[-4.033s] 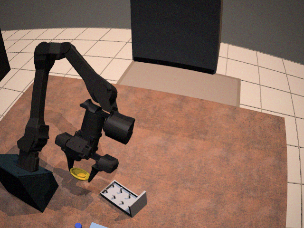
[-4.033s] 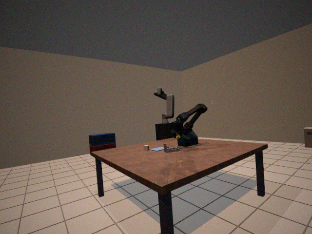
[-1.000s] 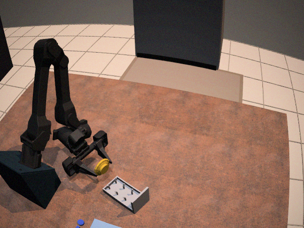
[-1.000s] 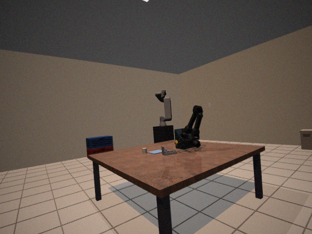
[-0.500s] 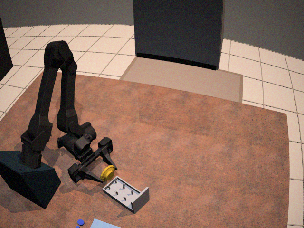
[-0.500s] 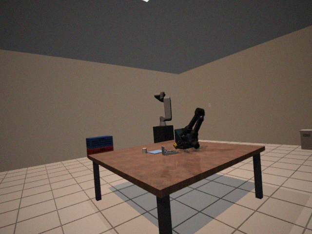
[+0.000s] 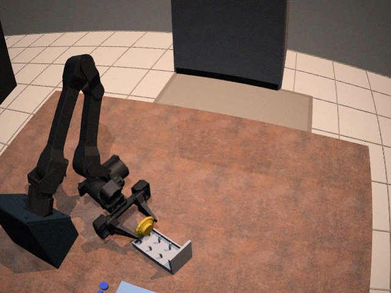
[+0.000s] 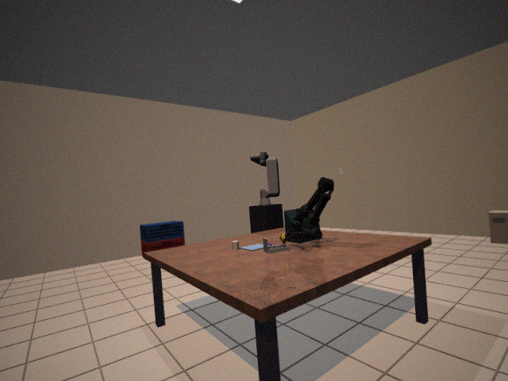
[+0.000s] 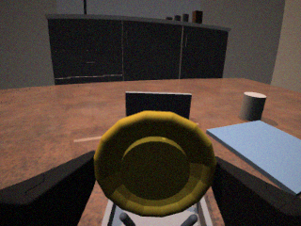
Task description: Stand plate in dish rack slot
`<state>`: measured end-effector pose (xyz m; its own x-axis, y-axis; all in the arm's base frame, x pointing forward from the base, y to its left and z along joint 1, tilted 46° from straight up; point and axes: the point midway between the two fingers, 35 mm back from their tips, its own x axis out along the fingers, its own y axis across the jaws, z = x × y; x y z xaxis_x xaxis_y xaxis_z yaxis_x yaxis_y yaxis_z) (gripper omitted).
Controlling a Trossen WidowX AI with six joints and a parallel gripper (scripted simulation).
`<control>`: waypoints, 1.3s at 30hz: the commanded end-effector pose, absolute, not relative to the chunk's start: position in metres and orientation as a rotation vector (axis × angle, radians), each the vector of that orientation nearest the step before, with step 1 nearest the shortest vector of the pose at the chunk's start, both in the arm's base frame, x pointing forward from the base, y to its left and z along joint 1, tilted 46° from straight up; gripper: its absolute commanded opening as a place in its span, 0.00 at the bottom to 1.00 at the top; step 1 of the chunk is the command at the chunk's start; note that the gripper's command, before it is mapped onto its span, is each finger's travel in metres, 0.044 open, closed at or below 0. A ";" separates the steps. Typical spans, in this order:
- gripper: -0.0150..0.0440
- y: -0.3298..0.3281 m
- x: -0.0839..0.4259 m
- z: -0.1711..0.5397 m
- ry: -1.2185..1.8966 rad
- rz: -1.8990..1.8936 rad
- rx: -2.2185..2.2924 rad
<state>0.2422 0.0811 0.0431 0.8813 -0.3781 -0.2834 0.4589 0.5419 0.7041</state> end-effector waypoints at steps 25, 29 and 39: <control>0.25 0.083 0.255 0.026 0.108 -0.496 0.864; 0.25 0.083 0.255 0.026 0.108 -0.496 0.864; 0.70 0.084 0.255 0.026 0.105 -0.495 0.869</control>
